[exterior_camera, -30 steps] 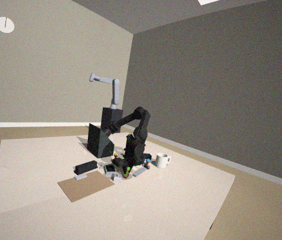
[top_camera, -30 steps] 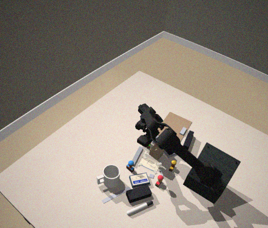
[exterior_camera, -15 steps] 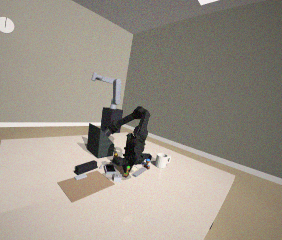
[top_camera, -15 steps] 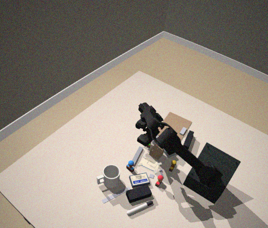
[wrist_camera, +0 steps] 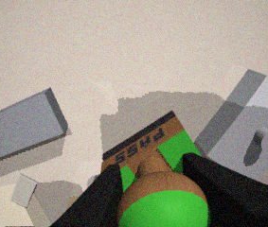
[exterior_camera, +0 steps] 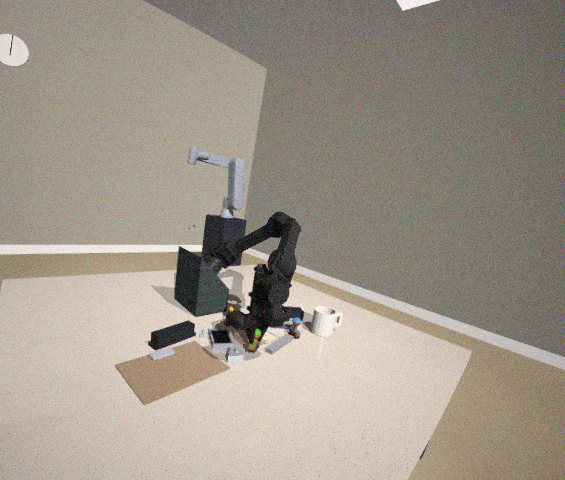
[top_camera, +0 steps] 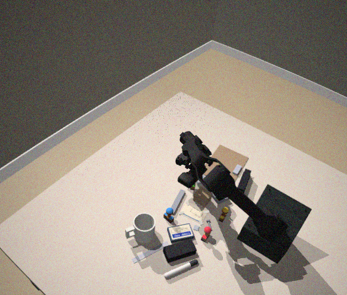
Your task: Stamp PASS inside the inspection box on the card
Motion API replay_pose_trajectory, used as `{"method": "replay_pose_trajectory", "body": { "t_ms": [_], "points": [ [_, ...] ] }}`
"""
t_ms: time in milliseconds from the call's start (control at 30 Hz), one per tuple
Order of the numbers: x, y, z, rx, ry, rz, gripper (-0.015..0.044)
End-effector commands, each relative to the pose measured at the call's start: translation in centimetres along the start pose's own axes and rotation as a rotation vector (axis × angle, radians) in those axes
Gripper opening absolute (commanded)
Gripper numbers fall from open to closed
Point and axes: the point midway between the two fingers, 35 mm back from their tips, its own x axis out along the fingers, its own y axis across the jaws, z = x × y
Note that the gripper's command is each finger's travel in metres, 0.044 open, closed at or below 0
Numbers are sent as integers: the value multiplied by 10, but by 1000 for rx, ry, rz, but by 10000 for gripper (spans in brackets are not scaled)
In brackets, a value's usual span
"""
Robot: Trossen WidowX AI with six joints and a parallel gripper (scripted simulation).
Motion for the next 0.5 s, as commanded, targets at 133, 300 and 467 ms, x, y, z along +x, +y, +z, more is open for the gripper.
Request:
{"method": "replay_pose_trajectory", "body": {
  "t_ms": [133, 300, 467],
  "points": [
    [-5, 0, 1, -7, -1, -5, 0],
    [-8, 0, 1, -7, -1, -5, 0],
    [-10, 0, 1, -7, -1, -5, 0]
  ]
}}
